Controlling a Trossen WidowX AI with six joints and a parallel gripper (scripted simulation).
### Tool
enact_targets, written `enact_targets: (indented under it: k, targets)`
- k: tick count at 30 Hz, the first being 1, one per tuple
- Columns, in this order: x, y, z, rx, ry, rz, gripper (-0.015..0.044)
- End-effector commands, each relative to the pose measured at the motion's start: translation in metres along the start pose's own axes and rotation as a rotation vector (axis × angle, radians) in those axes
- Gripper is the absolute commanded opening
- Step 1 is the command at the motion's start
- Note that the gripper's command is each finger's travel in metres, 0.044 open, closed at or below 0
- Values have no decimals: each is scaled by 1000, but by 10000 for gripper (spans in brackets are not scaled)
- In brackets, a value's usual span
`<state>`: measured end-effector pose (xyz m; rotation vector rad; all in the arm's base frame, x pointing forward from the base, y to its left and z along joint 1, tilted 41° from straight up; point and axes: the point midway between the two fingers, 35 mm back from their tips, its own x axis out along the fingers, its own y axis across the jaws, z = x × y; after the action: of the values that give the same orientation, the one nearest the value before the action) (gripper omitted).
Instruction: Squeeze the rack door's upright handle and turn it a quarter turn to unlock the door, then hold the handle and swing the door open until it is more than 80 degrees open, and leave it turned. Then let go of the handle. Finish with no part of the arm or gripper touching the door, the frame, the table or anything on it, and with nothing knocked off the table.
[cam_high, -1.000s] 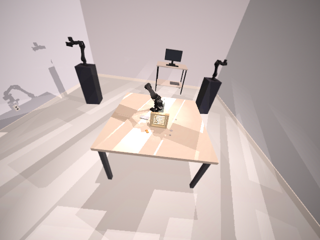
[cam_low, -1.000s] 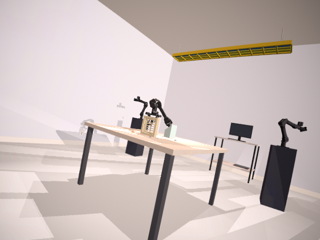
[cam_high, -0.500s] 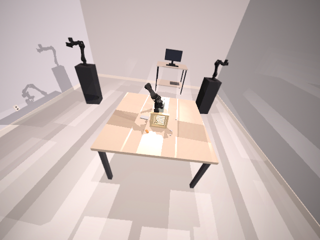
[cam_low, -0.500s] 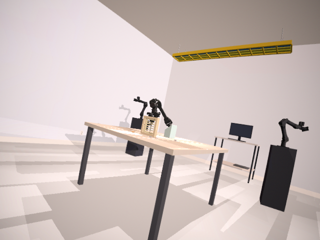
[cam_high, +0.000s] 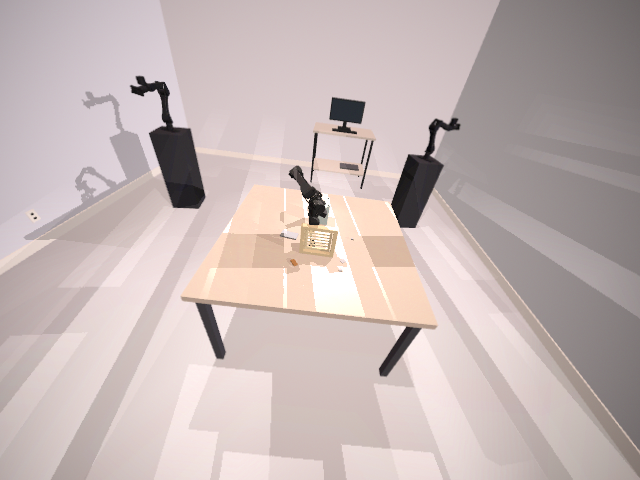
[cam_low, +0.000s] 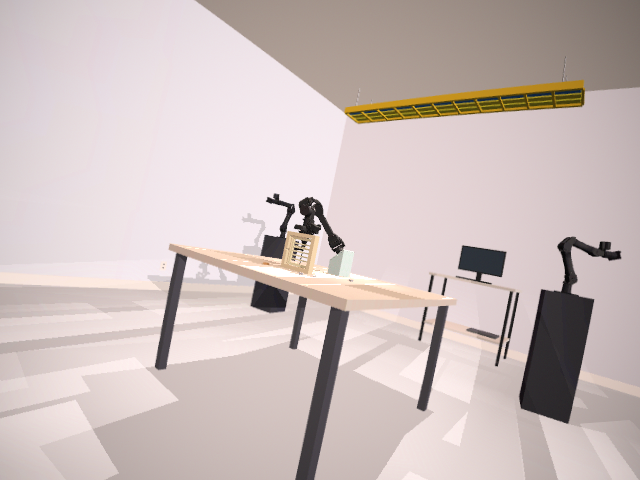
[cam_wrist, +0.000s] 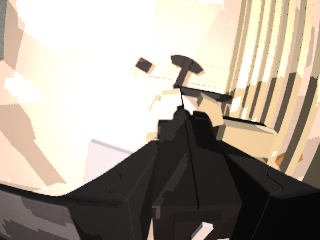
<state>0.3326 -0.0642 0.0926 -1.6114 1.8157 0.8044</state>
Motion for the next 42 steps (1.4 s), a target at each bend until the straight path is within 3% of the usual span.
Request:
enact_targets:
  k: [1,8,42]
  targets:
    - [0,0,0,-5,-1,1,62]
    - [0,0,0,-5,-1,1,20]
    - [0,27,23,554,-2,2,20]
